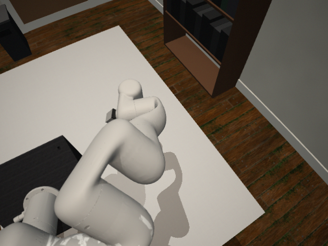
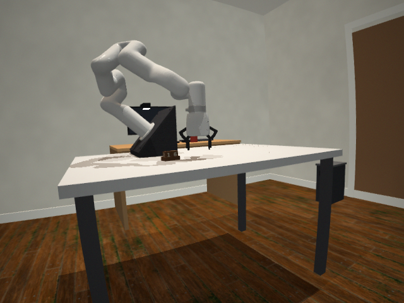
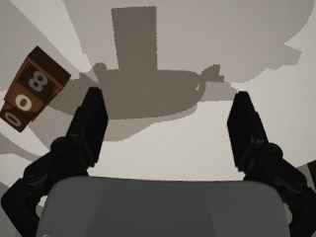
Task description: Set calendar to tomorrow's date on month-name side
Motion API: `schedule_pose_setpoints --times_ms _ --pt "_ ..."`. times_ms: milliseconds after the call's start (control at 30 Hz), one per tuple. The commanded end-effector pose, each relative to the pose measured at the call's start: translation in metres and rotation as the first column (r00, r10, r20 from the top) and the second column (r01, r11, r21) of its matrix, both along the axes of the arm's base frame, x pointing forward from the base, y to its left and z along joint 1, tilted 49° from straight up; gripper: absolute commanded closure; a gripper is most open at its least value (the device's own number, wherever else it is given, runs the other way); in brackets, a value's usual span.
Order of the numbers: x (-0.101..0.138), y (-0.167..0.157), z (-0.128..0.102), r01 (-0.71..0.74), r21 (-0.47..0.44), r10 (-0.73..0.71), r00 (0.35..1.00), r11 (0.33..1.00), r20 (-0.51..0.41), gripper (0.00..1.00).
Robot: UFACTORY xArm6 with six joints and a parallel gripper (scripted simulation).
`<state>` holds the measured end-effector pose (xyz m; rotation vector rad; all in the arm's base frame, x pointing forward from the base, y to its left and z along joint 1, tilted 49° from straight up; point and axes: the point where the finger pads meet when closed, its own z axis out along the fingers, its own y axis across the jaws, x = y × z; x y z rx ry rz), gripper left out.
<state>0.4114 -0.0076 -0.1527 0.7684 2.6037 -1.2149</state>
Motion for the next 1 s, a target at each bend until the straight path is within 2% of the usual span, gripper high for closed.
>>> schedule_pose_setpoints --times_ms 0,300,433,500,633,700,833,967 --pt "0.002 0.007 0.005 -0.001 0.001 0.001 1.000 1.000 0.003 0.00" --pt "0.002 0.013 0.011 0.003 0.001 -0.003 1.000 1.000 0.008 0.00" --pt "0.003 0.012 0.013 0.073 -0.002 -0.073 0.993 0.997 0.088 0.00" --pt "0.003 0.012 0.013 0.073 -0.002 -0.073 0.993 0.997 0.088 0.00" --pt "0.004 0.009 0.015 0.170 0.002 -0.167 0.966 0.986 0.199 0.00" --pt "0.010 -0.002 0.028 0.170 0.002 -0.167 0.966 0.986 0.199 0.00" --pt "0.011 -0.005 0.031 0.174 0.003 -0.171 0.964 0.985 0.204 0.00" --pt "0.012 -0.006 0.032 0.242 0.013 -0.235 0.930 0.970 0.281 0.00"
